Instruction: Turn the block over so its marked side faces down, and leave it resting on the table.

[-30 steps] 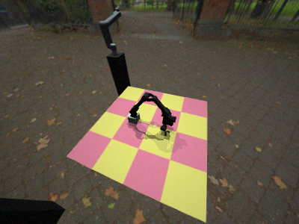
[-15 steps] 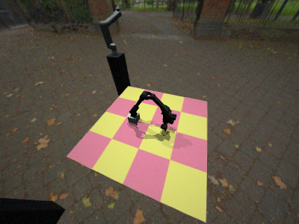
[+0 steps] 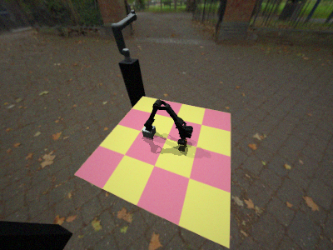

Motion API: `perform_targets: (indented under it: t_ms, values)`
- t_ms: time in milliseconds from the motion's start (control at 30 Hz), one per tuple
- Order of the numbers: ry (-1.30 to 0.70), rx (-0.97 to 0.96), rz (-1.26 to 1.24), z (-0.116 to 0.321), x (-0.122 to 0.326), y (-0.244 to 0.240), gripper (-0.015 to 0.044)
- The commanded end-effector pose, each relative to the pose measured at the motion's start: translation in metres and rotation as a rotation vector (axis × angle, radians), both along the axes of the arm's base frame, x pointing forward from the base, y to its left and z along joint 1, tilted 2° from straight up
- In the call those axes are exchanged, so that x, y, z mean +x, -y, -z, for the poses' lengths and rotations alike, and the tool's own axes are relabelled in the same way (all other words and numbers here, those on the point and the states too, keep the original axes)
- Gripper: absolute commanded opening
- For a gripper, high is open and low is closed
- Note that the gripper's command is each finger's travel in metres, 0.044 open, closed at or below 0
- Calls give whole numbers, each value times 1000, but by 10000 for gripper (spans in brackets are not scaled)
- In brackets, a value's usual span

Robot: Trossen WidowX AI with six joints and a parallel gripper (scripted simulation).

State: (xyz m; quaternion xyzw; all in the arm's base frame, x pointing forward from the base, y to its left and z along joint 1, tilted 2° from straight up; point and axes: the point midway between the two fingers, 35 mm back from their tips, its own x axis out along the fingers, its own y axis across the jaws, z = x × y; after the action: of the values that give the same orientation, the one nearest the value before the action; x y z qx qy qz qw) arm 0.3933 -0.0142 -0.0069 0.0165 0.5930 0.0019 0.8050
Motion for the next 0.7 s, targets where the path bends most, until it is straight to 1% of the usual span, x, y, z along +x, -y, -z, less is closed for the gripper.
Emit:
perform_targets:
  t_ms: [0,500,667]
  values:
    - [50,4,8,2,-2,0,0]
    - [255,1,13,-1,-10,-1,0]
    - [305,-1,15,7,-5,-1,0]
